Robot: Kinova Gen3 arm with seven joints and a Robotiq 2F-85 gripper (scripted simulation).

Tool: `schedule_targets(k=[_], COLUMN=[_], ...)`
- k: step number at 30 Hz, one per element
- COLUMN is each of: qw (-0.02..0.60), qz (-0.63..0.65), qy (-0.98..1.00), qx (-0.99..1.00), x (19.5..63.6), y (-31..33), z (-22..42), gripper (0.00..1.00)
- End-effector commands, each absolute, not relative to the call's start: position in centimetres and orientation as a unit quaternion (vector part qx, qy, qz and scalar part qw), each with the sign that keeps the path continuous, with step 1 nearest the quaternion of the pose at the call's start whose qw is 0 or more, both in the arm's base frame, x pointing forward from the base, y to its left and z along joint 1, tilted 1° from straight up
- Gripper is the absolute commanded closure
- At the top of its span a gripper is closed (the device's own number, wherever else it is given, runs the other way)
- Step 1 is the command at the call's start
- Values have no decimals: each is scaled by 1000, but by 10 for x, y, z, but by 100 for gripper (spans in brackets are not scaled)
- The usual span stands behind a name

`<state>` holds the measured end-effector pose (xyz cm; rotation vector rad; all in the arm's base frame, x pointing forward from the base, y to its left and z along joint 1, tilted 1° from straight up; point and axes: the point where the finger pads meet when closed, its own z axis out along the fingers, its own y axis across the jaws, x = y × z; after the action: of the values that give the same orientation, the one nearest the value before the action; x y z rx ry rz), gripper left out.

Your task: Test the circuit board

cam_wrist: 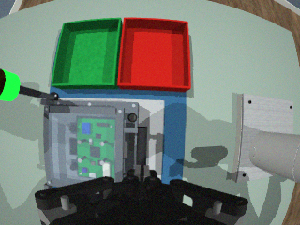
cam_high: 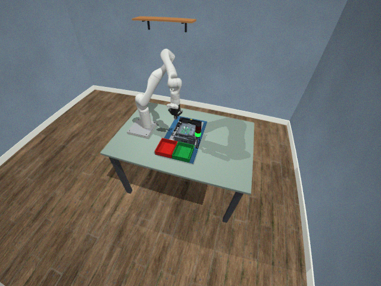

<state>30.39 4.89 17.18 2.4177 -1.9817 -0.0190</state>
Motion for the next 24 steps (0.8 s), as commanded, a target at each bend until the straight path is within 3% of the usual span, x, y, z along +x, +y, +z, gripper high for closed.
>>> schedule_targets(k=[1, 24], qw=[5, 5], qz=[-5, -5], qy=[-632, -632], qx=[775, 775], x=[305, 302], y=[50, 76], z=[175, 178], gripper=[100, 100])
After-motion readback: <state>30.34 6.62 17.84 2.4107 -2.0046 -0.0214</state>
